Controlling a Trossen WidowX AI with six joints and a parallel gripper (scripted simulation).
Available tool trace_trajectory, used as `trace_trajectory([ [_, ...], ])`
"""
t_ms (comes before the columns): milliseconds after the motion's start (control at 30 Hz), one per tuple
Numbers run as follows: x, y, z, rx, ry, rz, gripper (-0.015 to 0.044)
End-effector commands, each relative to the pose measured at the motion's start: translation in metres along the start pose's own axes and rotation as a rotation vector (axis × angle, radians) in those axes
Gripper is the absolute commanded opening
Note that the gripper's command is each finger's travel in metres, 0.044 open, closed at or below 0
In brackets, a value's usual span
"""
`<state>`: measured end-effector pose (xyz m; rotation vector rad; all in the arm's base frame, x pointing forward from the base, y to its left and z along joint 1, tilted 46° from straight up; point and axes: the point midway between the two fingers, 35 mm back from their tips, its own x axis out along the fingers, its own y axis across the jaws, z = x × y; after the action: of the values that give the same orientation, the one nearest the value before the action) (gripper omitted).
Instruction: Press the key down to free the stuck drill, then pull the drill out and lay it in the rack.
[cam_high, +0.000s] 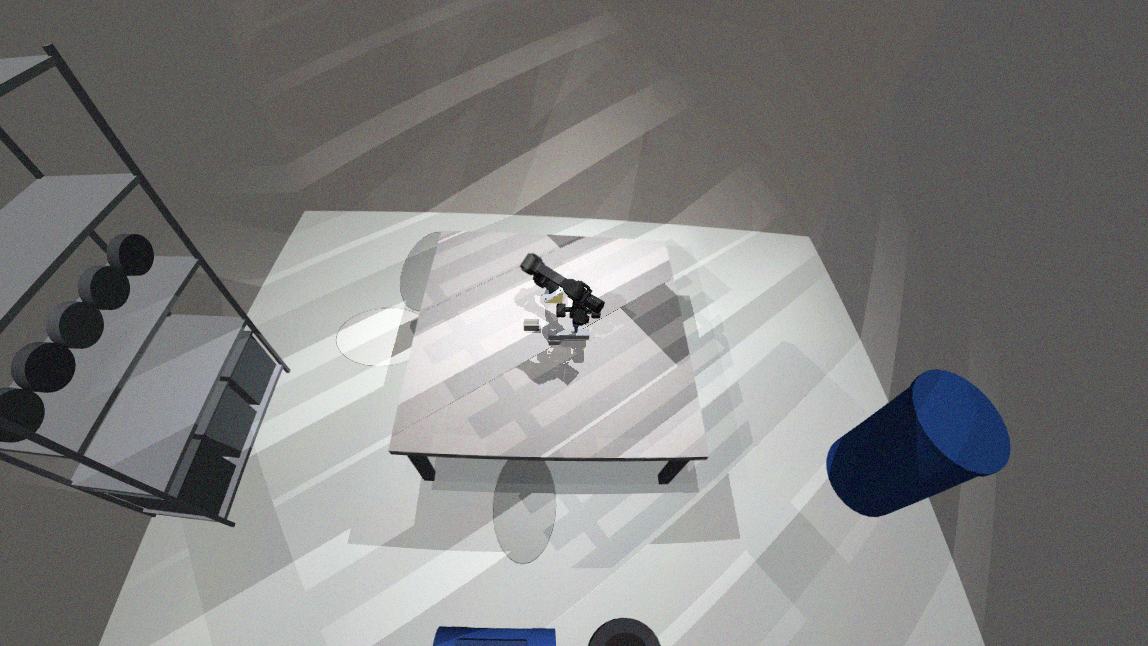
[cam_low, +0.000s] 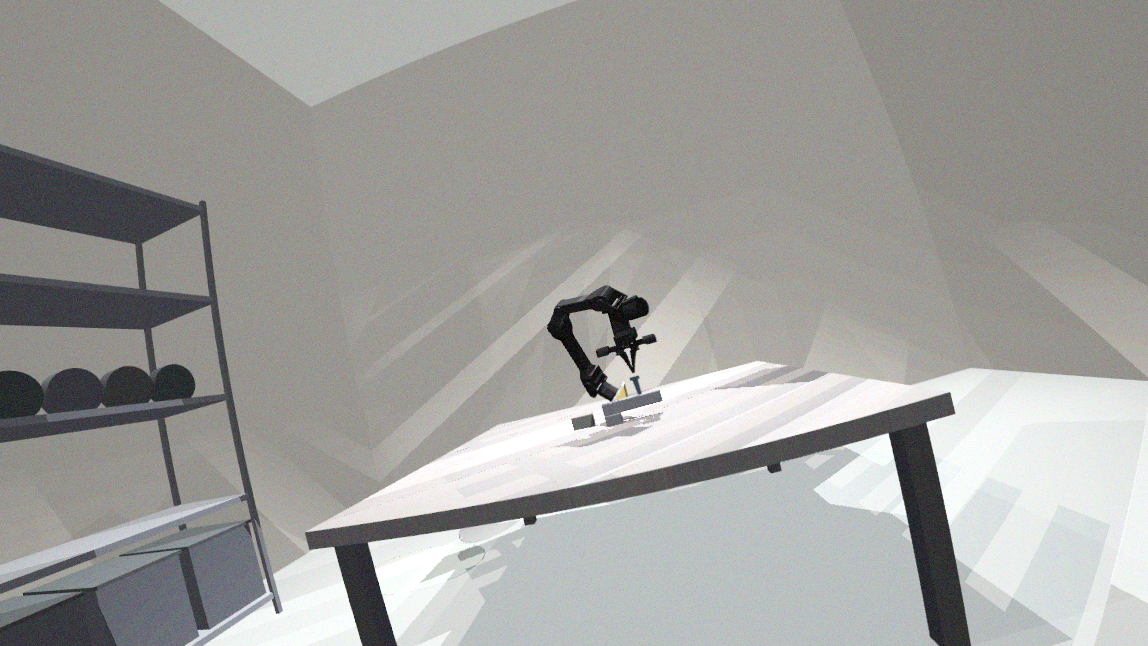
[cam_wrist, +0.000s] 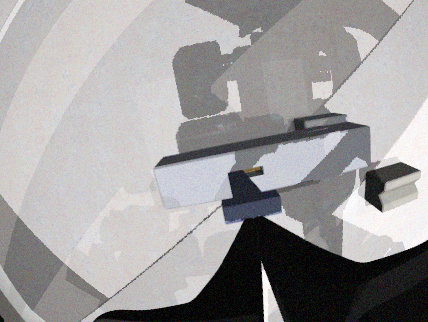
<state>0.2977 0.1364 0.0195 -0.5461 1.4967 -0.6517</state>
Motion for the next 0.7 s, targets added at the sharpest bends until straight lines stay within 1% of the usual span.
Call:
trace_trajectory([
  [0, 0.001, 0.0, 0.0, -0.002, 0.0, -0.002, 0.0],
  [367, 0.015, -0.002, 0.002, -0.019, 0.001, -0.012, 0.0],
  [667, 0.017, -0.001, 0.002, -0.019, 0.001, -0.012, 0.0],
])
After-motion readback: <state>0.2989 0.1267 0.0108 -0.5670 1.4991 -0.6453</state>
